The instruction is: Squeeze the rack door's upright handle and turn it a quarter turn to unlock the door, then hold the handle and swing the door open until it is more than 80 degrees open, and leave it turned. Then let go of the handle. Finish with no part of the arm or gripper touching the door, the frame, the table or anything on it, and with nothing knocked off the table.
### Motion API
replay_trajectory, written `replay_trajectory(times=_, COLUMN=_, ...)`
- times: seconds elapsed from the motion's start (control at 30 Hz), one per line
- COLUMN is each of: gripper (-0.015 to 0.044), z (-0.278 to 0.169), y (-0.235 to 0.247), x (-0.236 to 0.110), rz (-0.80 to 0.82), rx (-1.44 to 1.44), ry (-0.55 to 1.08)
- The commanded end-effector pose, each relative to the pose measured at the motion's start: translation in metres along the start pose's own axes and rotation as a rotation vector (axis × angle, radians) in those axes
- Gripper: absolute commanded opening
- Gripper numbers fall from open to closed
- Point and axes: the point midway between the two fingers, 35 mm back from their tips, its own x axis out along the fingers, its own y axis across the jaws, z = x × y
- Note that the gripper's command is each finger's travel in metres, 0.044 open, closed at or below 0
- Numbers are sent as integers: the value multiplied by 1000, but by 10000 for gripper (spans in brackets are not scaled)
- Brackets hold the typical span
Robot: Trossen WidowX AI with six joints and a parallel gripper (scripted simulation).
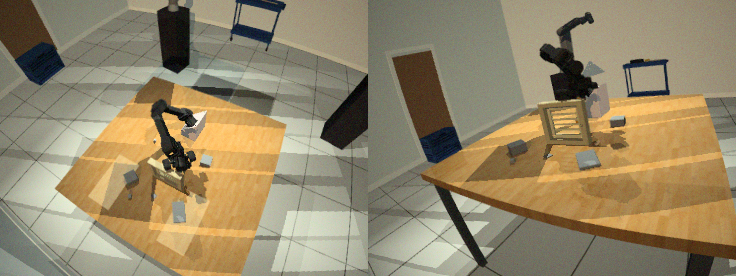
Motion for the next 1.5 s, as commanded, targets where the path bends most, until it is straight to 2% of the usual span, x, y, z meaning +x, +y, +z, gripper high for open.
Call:
replay_trajectory(times=0.0, gripper=14, z=0, y=0, x=1, rz=-1, rx=-158, ry=1)
replay_trajectory(times=0.6, gripper=14, z=0, y=0, x=1, rz=0, rx=-1037, ry=2)
replay_trajectory(times=0.87, gripper=14, z=0, y=0, x=1, rz=0, rx=-1069, ry=2)
replay_trajectory(times=1.2, gripper=276, z=0, y=0, x=1, rz=0, rx=-1069, ry=2)
replay_trajectory(times=1.3, gripper=285, z=0, y=0, x=1, rz=0, rx=-1036, ry=2)
replay_trajectory(times=1.47, gripper=285, z=0, y=0, x=1, rz=-1, rx=-797, ry=2)
